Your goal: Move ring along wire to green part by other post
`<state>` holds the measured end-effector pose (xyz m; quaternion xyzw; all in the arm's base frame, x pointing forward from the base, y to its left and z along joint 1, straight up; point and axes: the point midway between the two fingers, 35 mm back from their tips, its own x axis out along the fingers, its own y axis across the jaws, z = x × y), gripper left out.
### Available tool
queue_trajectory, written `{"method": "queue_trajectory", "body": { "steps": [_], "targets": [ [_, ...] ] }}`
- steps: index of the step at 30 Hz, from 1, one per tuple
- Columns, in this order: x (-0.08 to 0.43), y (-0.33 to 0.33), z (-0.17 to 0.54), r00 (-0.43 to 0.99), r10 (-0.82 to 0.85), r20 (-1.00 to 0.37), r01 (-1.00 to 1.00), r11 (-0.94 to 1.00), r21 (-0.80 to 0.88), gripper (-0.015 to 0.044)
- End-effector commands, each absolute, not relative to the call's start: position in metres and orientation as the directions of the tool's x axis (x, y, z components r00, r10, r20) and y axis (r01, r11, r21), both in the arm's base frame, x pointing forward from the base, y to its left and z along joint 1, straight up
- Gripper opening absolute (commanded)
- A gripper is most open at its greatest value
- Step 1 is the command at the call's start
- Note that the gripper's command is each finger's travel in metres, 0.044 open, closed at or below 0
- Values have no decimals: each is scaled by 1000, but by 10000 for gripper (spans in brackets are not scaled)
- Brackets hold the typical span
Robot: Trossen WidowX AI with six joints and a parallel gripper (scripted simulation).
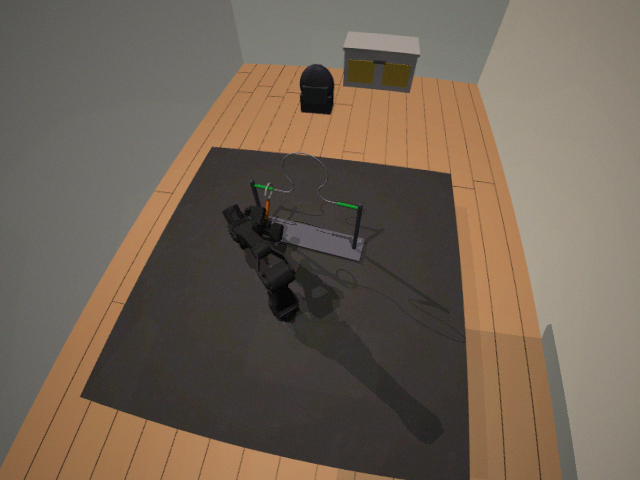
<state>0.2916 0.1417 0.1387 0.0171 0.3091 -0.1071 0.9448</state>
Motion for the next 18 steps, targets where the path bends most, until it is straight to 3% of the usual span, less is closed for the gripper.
{"method": "queue_trajectory", "body": {
  "steps": [1,17,18],
  "targets": [
    [291,141,137,784,-198,-588,217,975,-39,-150],
    [291,141,137,784,-198,-588,217,975,-39,-150],
    [292,141,138,786,-193,-587,214,976,-35,-124]
  ]
}}
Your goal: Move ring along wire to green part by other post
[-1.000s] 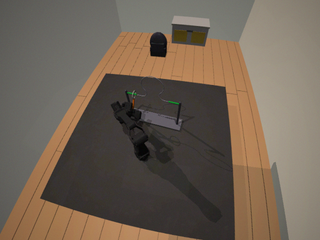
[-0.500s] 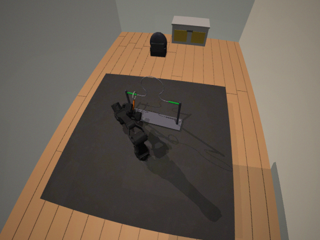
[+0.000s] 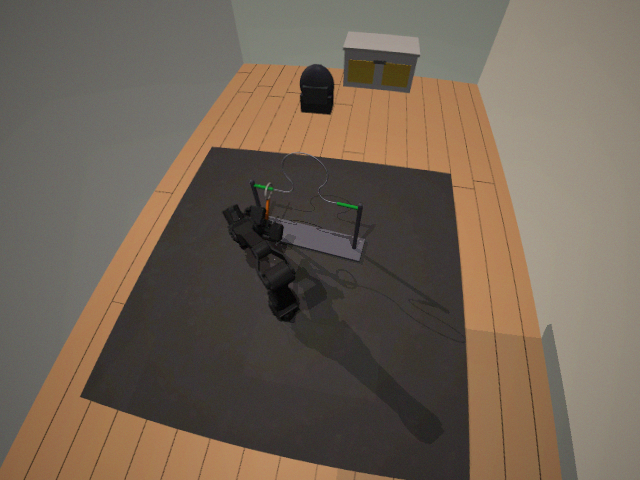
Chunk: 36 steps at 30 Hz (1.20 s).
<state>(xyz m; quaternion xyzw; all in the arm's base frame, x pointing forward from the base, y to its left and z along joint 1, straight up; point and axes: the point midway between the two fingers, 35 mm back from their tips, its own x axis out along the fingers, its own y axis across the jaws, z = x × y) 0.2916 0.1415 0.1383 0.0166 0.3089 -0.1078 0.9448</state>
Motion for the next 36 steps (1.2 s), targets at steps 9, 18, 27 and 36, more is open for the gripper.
{"method": "queue_trajectory", "body": {
  "steps": [9,18,27,36],
  "targets": [
    [292,141,138,786,-193,-587,214,976,-35,113],
    [269,148,153,781,-196,-592,217,976,-36,160],
    [252,151,166,782,-197,-591,217,975,-38,160],
    [252,151,166,782,-197,-591,217,975,-38,160]
  ]
}}
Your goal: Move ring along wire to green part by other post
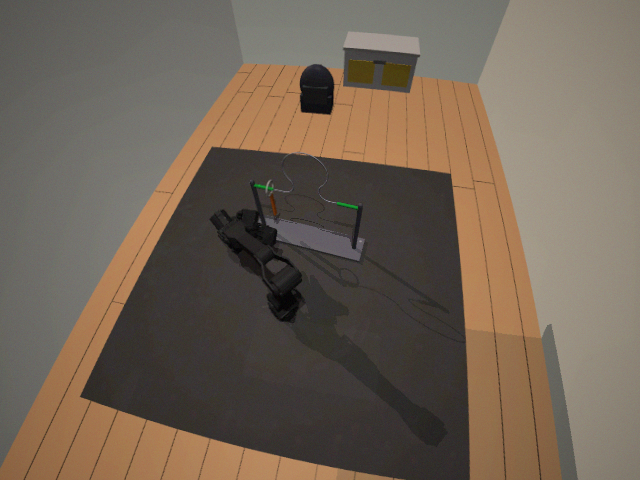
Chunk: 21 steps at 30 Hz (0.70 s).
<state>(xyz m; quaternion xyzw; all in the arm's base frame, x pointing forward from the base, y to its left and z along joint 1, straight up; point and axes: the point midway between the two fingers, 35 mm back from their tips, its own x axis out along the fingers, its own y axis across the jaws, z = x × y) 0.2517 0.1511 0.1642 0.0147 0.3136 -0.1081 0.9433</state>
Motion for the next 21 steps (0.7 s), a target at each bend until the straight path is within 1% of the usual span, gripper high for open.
{"method": "queue_trajectory", "body": {
  "steps": [1,8,10,14,18,19,21],
  "targets": [
    [252,151,166,782,-197,-591,217,975,-38,160],
    [252,151,166,782,-197,-591,217,975,-38,160],
    [245,153,169,778,-194,-597,214,976,-39,213],
    [214,160,193,779,-194,-596,213,976,-40,318],
    [213,160,194,780,-194,-595,212,976,-40,422],
    [213,160,194,780,-194,-595,212,976,-40,440],
    [213,160,194,780,-194,-595,212,976,-40,440]
  ]
}}
